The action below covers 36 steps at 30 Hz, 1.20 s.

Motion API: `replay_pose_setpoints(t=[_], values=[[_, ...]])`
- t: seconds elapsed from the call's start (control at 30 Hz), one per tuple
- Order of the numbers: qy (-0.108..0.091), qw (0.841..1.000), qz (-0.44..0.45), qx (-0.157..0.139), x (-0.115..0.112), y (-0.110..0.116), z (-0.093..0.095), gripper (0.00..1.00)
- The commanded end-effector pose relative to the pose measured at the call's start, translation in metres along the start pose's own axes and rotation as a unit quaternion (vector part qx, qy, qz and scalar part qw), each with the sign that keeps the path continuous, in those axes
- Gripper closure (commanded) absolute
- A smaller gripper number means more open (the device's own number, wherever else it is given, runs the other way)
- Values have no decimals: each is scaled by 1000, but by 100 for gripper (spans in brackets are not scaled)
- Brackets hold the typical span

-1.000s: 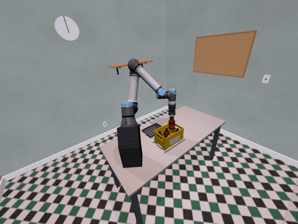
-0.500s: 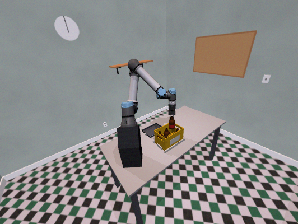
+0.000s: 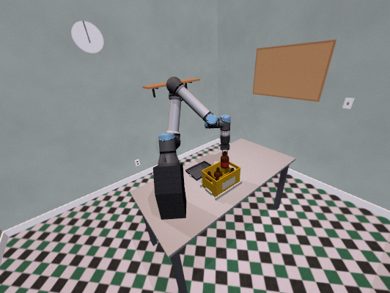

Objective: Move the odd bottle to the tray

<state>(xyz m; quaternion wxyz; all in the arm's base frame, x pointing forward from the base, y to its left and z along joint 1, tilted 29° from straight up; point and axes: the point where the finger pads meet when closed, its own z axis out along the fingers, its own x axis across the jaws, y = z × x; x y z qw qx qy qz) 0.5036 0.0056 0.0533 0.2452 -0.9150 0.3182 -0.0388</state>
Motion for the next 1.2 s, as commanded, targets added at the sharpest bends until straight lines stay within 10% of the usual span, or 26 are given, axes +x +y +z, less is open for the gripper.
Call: replay_pose_setpoints(t=[0.0, 1.17], values=[[1, 1000, 0, 0, 0, 0, -5, 100], [1, 1000, 0, 0, 0, 0, -33, 100]])
